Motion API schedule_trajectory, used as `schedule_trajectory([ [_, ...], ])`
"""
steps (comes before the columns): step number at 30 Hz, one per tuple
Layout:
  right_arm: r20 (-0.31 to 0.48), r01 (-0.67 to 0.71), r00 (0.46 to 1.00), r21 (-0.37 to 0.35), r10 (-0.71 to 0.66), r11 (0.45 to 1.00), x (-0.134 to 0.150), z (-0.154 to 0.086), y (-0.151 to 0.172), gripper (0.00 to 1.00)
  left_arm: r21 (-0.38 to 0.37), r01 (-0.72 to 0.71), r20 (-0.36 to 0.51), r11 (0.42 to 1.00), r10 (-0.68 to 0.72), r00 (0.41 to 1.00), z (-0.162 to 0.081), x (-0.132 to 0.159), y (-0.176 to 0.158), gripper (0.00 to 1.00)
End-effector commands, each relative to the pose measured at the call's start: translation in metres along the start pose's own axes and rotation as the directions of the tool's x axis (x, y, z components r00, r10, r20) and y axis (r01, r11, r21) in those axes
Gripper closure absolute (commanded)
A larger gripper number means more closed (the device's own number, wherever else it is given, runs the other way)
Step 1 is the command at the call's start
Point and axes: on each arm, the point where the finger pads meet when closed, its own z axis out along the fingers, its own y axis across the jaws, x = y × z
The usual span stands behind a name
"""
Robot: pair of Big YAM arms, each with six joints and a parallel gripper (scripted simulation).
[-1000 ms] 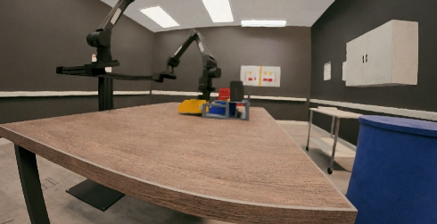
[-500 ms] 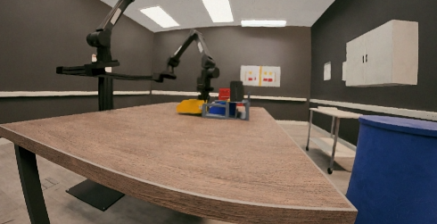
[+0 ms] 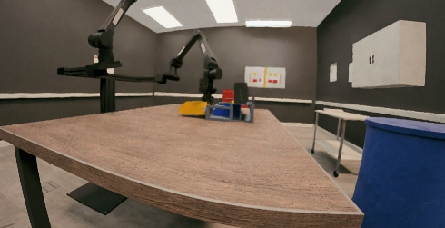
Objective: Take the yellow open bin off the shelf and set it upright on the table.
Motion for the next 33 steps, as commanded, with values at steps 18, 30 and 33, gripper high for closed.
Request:
schedule_trajectory([
  [18,0.042,-0.011,0.999,0.007,0.011,1.0,-0.0138,-0.0066,-0.0033,0.0,-0.061,0.004,0.052,0.998,-0.001,0.999,-0.0422,-0.0211,0.0175,1.0],
  [30,0.042,-0.011,0.999,0.007,0.011,1.0,-0.0138,-0.0066,-0.0033,0.0,-0.064,0.007,0.056,0.998,-0.003,0.998,-0.042,-0.0219,0.0187,1.0],
  [33,0.042,-0.011,0.999,0.007,0.011,1.0,-0.0138,-0.0066,-0.0033,0.0,-0.063,0.006,0.055,0.998,-0.003,0.998,-0.0419,-0.0216,0.0183,1.0],
])
